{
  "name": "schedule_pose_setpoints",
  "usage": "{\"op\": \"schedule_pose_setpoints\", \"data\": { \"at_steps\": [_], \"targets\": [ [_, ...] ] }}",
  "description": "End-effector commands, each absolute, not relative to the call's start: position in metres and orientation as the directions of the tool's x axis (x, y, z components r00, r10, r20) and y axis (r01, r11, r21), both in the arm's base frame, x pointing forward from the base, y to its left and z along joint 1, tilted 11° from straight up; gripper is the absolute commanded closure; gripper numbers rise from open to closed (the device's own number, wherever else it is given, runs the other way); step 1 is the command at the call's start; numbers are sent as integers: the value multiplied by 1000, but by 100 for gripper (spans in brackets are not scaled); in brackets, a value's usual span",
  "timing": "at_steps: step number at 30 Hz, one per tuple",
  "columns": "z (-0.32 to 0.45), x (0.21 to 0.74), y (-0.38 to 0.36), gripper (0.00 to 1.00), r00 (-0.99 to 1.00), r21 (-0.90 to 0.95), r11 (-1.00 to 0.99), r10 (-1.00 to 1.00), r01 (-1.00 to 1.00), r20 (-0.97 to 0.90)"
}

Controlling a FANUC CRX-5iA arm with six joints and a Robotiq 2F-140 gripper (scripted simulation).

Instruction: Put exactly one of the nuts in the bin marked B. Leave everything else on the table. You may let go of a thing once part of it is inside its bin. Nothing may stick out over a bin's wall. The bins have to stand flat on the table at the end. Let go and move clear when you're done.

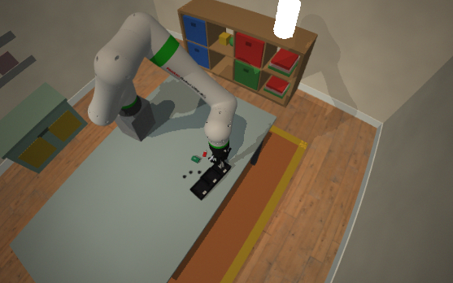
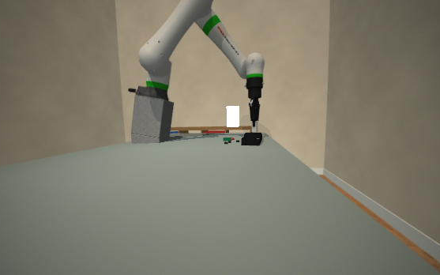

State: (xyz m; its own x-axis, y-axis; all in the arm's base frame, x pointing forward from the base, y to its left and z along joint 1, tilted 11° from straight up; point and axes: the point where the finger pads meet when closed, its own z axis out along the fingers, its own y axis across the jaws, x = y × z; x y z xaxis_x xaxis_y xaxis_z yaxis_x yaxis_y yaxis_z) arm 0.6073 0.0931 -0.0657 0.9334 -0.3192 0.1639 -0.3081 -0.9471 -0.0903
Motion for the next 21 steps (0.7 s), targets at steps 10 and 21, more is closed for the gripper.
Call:
{"op": "schedule_pose_setpoints", "data": {
  "at_steps": [10,21],
  "targets": [
    [-36,602,92,95,933,-90,-947,-319,-308,164],
    [38,588,90,95,933,-90,-947,-319,-308,164]
  ]
}}
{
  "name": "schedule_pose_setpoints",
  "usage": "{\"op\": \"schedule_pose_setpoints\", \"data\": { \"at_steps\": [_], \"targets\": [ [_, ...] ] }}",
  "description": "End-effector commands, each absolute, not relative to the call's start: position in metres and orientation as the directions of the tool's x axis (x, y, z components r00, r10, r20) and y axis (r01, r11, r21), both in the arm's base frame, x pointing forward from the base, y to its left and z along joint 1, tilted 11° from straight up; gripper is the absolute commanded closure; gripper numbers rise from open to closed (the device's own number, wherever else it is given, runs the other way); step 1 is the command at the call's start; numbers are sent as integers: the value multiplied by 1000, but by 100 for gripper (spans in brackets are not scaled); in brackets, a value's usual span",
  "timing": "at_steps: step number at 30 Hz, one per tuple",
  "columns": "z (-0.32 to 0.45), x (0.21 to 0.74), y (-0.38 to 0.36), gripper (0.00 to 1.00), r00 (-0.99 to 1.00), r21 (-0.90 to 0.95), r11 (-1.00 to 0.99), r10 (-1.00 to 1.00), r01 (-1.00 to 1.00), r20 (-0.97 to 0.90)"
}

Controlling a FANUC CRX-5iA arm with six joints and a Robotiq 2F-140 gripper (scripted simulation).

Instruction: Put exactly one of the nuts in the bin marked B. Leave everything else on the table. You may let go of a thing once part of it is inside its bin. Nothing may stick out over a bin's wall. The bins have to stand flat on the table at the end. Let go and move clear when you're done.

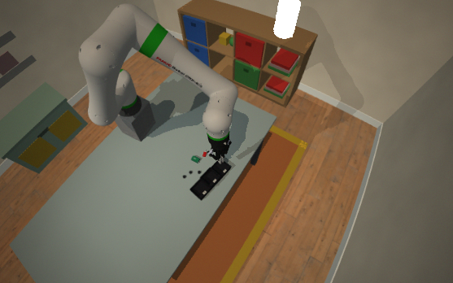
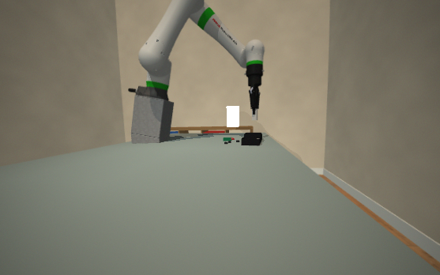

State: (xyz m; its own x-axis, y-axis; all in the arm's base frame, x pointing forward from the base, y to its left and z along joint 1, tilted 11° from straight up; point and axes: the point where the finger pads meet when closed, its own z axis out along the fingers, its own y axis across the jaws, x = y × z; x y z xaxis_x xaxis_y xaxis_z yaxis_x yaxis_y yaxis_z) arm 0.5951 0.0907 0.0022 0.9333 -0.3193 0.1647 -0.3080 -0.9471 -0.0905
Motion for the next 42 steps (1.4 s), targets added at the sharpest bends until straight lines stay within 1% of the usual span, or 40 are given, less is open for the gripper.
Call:
{"op": "schedule_pose_setpoints", "data": {
  "at_steps": [1,5,16,17,19,23,25,26,40,42],
  "targets": [
    [46,587,89,95,933,-90,-947,-319,-308,164],
    [73,581,88,95,933,-90,-947,-319,-308,164],
    [73,581,88,95,933,-90,-947,-319,-308,164],
    [68,577,84,81,948,-82,-962,-272,-261,169],
    [56,569,74,81,969,-65,-984,-174,-165,176],
    [34,553,55,81,980,-47,-996,-86,-79,180],
    [34,553,55,81,980,-47,-996,-86,-79,180],
    [29,549,51,81,983,-31,-999,-13,-7,182],
    [-48,492,-15,81,934,46,-948,317,314,167],
    [-48,492,-15,81,934,46,-948,317,314,167]
  ]
}}
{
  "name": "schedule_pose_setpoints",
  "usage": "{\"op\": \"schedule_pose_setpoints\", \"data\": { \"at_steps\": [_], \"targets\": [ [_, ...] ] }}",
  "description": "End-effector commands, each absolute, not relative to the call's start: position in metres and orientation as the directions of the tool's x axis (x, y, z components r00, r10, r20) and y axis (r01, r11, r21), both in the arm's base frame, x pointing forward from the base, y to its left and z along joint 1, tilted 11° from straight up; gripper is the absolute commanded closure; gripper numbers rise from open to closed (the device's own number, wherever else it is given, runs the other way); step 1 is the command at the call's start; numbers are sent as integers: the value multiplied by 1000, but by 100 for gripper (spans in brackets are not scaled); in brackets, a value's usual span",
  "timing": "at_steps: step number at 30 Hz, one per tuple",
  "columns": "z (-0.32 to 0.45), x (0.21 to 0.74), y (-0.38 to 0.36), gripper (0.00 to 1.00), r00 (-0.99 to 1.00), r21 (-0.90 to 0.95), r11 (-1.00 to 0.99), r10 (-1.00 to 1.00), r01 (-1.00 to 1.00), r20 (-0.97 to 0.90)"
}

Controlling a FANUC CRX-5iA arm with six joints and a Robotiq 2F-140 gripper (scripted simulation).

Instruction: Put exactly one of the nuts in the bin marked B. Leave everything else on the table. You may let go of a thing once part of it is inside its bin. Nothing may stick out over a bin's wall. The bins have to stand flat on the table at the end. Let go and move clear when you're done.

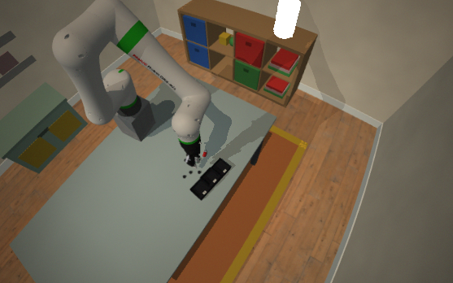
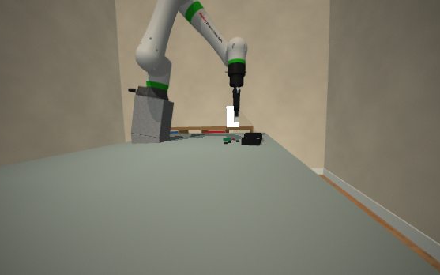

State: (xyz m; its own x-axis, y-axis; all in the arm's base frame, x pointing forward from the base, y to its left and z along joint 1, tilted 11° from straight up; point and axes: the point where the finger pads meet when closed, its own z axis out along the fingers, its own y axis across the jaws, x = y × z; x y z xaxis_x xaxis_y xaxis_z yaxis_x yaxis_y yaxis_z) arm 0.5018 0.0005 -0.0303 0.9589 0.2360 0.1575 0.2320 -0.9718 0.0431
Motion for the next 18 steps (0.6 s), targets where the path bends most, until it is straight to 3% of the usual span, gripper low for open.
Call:
{"op": "schedule_pose_setpoints", "data": {
  "at_steps": [1,18],
  "targets": [
    [-54,488,-20,81,909,60,-923,384,380,162],
    [-71,472,-39,81,747,94,-763,645,639,162]
  ]
}}
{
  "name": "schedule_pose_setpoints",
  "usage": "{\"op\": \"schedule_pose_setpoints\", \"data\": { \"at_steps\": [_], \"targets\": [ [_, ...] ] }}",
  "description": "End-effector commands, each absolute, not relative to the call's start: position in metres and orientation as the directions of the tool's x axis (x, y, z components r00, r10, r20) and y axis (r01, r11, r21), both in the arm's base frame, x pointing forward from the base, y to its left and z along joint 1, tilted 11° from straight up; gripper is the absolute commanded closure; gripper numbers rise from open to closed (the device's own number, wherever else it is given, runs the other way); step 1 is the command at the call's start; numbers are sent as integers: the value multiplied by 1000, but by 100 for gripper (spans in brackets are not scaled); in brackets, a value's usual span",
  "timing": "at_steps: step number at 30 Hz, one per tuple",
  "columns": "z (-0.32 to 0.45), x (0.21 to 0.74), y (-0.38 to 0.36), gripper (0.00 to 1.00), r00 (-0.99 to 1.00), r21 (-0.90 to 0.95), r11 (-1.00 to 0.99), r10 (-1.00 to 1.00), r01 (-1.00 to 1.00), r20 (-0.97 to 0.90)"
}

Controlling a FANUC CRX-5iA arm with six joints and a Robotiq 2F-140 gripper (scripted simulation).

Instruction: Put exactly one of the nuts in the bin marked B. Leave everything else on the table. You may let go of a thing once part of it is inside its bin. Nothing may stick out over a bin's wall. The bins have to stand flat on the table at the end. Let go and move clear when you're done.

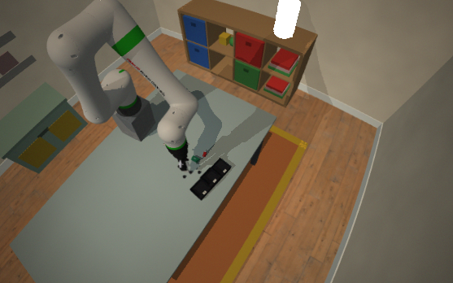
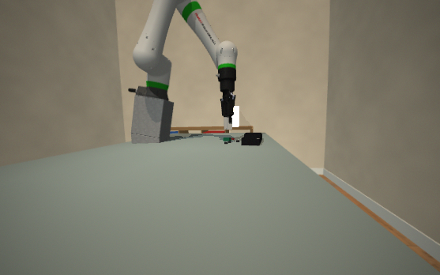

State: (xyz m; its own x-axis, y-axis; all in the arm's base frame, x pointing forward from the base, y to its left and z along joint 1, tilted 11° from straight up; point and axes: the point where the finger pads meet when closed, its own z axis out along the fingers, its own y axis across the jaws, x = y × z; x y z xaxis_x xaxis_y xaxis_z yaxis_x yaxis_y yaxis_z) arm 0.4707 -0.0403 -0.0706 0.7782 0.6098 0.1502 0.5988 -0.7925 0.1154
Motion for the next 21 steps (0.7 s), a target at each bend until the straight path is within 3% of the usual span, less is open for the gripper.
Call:
{"op": "schedule_pose_setpoints", "data": {
  "at_steps": [1,21],
  "targets": [
    [-71,473,-38,81,747,94,-763,645,639,162],
    [-70,476,-33,81,747,94,-763,645,639,162]
  ]
}}
